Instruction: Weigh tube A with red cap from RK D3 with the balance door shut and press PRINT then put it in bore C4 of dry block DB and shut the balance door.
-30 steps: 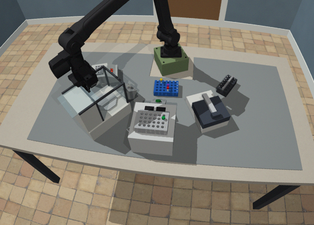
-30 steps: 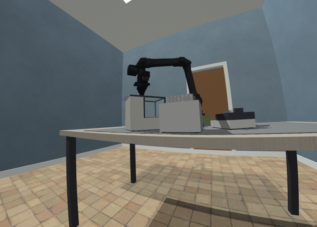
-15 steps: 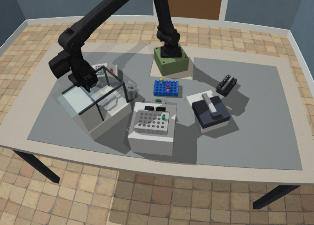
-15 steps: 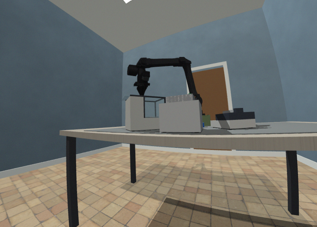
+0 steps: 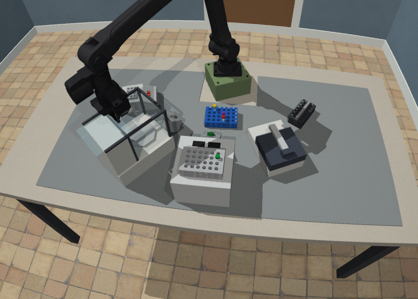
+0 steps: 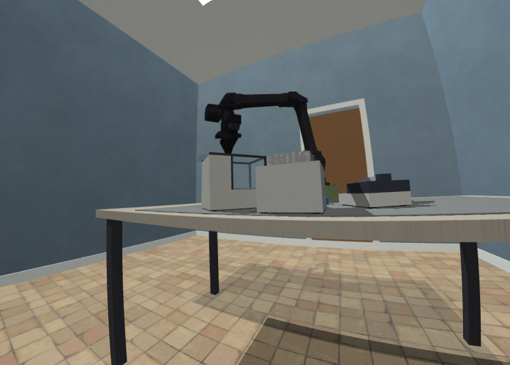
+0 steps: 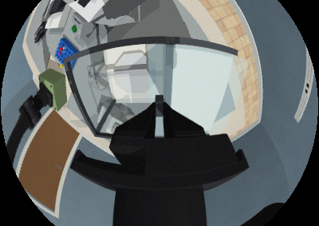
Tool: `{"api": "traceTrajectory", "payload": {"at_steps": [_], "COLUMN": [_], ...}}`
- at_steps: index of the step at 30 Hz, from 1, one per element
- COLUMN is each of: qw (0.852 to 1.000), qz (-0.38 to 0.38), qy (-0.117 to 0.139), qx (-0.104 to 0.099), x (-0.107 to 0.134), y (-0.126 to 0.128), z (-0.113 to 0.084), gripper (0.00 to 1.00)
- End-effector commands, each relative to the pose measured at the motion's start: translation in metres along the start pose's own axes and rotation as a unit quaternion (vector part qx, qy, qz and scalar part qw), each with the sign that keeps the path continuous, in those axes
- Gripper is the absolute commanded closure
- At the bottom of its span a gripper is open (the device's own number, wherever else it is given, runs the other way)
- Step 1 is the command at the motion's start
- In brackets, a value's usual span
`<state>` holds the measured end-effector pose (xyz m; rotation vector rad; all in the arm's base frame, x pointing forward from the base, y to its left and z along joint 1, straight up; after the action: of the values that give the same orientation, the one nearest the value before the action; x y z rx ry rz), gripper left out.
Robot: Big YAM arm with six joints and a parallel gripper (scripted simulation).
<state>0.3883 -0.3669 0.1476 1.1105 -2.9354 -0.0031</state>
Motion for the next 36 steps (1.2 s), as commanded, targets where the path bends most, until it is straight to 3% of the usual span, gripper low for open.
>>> {"api": "traceTrajectory", "payload": {"at_steps": [1,32,33,36], "qw": [1.000,1.000,1.000,1.000], "qz": [-0.002,-0.002,-0.002,0.000], "qy": [-0.003,-0.003,-0.002,-0.002], "qx": [0.029,0.029,0.016,0.021], "x": [-0.001,-0.001,0.000,-0.001], "y": [-0.028,-0.028,-0.007,-0.010], "z": [-0.014,-0.014,-0.006,-0.014], "gripper": [0.94,0.94,0.70,0.70]}}
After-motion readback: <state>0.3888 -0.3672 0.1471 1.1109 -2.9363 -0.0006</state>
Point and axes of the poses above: the point where the finger pads meet when closed, its own z axis out along the fingers, its own y axis across the jaws, x = y × z, the point moved 1 cm from there along -z, back along the fingers, and after that the axes turned 3 degrees about z, right-handed, at the moved point
